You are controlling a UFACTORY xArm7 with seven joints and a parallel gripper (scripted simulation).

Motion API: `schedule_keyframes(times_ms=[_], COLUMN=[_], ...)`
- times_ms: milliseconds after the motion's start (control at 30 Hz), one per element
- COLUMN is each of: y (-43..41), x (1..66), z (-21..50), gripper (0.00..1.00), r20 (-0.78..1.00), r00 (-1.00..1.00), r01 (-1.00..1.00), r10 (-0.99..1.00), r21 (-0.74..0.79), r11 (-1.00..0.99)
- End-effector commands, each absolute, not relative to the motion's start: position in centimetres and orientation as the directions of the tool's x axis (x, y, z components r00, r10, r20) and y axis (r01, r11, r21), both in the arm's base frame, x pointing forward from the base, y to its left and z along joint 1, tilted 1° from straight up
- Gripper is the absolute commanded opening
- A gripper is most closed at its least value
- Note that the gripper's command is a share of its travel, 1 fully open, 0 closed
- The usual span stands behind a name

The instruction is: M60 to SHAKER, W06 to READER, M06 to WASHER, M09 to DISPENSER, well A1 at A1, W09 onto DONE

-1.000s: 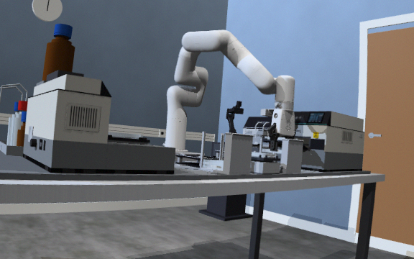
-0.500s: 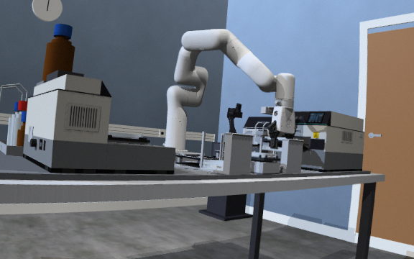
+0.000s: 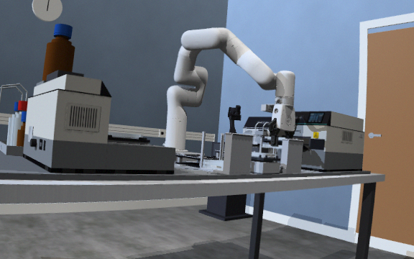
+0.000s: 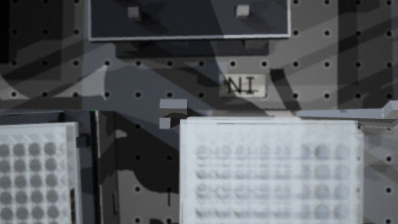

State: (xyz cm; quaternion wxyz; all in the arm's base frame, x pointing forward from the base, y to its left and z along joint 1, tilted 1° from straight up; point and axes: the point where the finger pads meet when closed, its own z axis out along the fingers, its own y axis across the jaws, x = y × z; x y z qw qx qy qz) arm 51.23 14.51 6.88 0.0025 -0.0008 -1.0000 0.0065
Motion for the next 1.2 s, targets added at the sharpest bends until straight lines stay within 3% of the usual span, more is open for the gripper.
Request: schedule_keyframes(times_ms=[0,1167], y=[14.6,14.6], x=[51.4,51.4], z=[7.2,9.3], gripper=[0.0,0.0], r20=[0.001,0.001], r00=[-1.0,-1.0], r01=[0.001,0.001], r10=[0.001,0.001], r21=[-0.012,-0.012], r11=[1.0,1.0])
